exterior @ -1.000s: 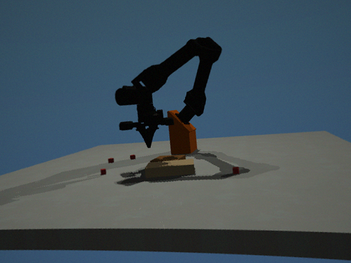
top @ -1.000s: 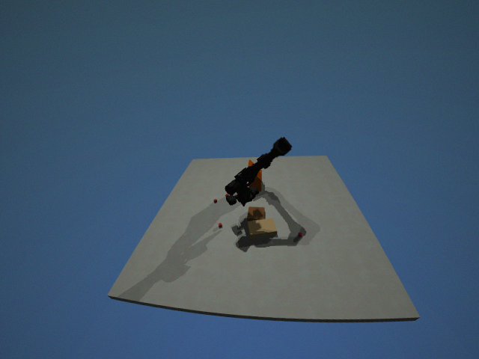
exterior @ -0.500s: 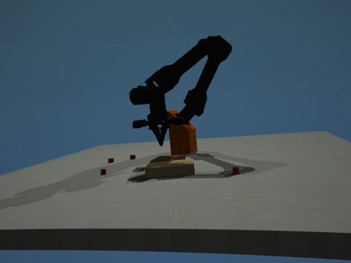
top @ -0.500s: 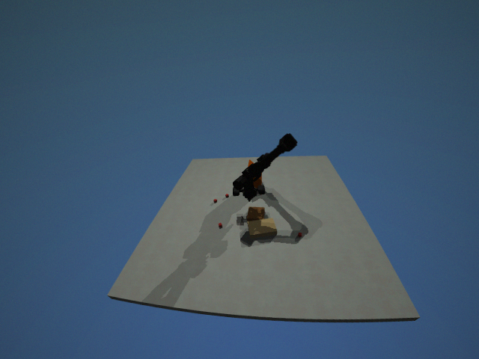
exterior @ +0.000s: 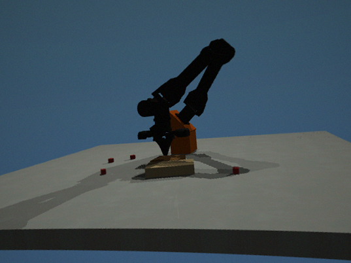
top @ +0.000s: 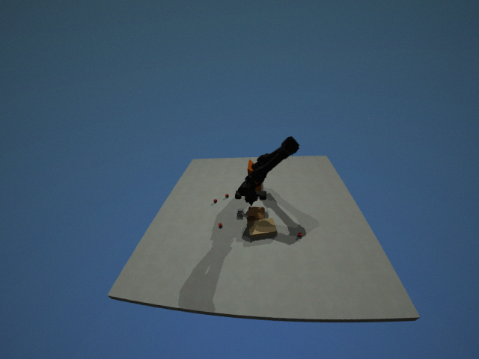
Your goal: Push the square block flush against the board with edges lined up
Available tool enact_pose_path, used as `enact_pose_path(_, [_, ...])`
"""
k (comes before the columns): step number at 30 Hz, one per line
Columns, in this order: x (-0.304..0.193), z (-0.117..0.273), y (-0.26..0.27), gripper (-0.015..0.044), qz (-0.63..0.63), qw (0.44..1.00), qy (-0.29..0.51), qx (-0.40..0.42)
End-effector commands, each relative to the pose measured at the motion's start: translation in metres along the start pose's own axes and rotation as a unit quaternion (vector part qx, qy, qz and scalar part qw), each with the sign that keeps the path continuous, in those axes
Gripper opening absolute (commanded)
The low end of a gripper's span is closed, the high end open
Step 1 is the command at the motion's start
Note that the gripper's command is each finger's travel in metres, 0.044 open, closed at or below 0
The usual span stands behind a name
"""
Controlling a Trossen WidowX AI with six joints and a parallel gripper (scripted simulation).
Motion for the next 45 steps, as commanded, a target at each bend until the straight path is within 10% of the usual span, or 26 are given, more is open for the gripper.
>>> enact_pose_path(1, [-0.005,-0.014,0.002,0.0,-0.006,1.0,0.002,0.005])
enact_pose_path(45, [0.05,-0.014,-0.007,0.0,-0.005,1.0,0.001,0.004])
Point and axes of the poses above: the point midway between the two fingers, 35 mm back from their tips, its own z axis back along the fingers, its own y axis across the jaws, x = y × z, the point moved 1 cm from there along z, back along the fingers, and after that the axes turned 9 degrees about z, right-handed, at the moved point
